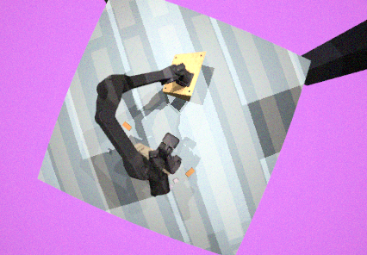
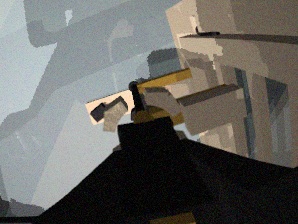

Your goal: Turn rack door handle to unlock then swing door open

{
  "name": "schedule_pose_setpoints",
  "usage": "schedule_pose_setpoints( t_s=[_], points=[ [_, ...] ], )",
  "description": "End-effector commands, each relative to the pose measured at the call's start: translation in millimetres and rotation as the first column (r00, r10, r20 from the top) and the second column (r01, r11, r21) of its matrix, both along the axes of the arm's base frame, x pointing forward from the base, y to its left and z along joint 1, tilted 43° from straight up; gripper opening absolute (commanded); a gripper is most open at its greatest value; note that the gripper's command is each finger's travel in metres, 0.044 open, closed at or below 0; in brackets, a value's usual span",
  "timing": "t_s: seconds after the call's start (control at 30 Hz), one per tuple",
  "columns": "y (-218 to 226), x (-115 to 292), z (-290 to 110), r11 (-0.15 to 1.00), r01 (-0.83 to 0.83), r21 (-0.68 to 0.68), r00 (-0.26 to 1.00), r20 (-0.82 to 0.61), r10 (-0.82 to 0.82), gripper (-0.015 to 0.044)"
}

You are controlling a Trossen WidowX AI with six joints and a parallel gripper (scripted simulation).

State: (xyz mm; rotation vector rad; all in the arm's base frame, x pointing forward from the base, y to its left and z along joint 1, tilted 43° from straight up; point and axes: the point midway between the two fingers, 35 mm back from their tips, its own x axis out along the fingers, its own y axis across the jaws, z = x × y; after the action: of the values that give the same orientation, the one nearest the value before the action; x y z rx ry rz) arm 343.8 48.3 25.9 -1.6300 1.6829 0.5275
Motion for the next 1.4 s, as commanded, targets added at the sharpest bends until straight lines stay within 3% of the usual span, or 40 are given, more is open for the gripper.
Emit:
schedule_pose_setpoints(
  t_s=[0.0, 0.23, 0.53, 0.9, 1.17, 1.37],
  points=[
    [0.4, 0.1, -0.3, 0.991, -0.133, -0.001, 0.984, -0.121, 0.131, 0.0011],
    [0.4, 0.1, -0.3, 0.936, -0.351, 0.031, 0.882, -0.325, 0.342, 0.0011],
    [0.4, 0.1, -0.3, 0.934, -0.356, 0.032, 0.878, -0.33, 0.347, 0.0011],
    [0.4, 0.1, -0.3, 0.934, -0.356, 0.032, 0.878, -0.33, 0.347, 0.0282],
    [0.4, 0.1, -0.3, 0.991, -0.131, -0.002, 0.984, -0.12, 0.13, 0.0282],
    [0.4, 0.1, -0.3, 0.996, 0.086, 0.013, 0.993, 0.081, -0.087, 0.0282]
  ],
)
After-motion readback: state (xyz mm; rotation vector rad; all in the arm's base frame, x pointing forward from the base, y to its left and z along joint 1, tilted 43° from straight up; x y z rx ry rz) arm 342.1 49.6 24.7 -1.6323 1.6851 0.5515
